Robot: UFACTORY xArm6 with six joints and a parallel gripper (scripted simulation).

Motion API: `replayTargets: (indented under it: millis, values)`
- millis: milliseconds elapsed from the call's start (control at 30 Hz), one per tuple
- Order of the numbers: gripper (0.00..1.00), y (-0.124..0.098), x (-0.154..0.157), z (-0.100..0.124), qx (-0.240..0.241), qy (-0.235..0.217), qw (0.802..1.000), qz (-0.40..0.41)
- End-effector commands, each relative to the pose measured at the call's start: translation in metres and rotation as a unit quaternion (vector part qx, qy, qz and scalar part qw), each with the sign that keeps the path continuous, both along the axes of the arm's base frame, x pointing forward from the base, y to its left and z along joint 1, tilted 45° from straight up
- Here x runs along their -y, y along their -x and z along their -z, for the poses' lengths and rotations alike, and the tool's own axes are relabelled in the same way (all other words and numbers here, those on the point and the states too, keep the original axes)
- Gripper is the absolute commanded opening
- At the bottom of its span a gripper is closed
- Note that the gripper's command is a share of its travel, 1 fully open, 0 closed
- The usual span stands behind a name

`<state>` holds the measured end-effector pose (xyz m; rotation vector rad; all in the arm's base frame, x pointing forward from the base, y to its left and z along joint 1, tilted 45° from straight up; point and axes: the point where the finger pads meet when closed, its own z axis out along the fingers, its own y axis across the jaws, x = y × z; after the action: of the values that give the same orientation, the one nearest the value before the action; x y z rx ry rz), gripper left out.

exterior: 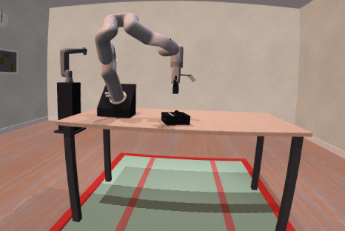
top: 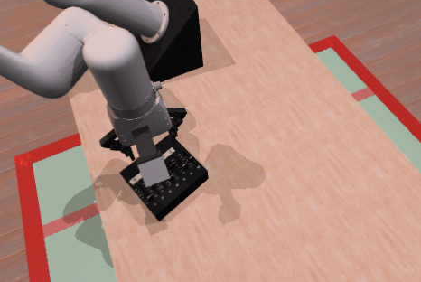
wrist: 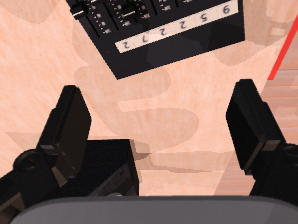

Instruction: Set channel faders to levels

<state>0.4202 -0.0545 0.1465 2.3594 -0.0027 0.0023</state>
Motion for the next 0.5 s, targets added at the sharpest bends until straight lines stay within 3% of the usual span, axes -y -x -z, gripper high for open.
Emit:
replayTargets:
  millis: [0, 233, 467]
  values:
    - [1.00, -0.0011, -0.0006, -0.0008, 0.002, 0.000, 1.000, 0.000]
    - [1.00, -0.0020, -0.0004, -0.0018, 0.018, 0.002, 1.000, 0.023]
    - [1.00, -0.0059, 0.0001, -0.0057, 0.093, 0.014, 0.988, 0.123]
